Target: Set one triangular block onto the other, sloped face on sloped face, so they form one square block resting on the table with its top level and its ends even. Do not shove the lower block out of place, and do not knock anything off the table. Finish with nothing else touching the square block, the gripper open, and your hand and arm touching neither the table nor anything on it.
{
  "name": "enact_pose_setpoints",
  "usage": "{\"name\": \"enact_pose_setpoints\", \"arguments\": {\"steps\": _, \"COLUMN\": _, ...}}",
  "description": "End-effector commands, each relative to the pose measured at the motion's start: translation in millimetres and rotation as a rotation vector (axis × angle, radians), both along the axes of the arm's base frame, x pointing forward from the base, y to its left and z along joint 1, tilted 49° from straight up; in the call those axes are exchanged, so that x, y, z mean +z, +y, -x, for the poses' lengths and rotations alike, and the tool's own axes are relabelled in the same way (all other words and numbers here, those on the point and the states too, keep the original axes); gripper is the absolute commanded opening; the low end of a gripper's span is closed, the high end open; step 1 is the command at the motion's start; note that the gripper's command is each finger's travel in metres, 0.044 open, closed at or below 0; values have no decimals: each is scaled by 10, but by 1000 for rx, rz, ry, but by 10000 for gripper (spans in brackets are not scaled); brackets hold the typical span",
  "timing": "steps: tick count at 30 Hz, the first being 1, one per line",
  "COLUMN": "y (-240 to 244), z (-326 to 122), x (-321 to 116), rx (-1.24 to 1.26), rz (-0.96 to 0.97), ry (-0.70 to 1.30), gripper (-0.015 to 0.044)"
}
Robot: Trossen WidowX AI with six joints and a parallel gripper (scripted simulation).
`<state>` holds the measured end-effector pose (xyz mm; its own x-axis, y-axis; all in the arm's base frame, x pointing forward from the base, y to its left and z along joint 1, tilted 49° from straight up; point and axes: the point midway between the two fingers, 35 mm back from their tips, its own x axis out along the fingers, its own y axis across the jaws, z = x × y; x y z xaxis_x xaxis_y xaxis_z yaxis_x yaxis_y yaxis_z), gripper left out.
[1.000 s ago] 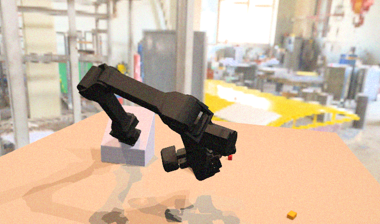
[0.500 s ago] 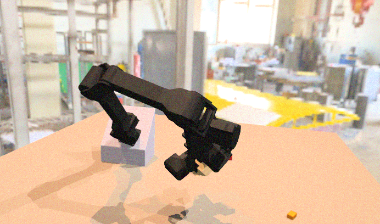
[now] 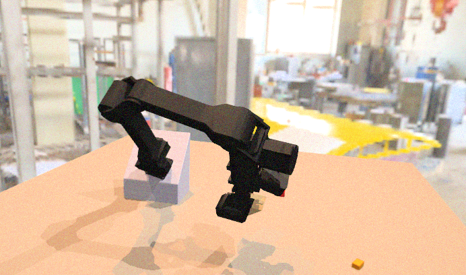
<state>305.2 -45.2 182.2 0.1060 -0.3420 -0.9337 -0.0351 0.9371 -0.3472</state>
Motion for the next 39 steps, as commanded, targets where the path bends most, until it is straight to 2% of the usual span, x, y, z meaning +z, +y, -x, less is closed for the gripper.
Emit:
{"name": "enact_pose_setpoints", "arguments": {"steps": 1, "y": 12, "z": -5, "x": -10, "rx": 123, "rz": 43, "ry": 48, "gripper": 0}}
{"name": "enact_pose_setpoints", "arguments": {"steps": 39, "y": 79, "z": -20, "x": -11, "rx": 1240, "rz": 410, "ry": 652, "gripper": 0}}
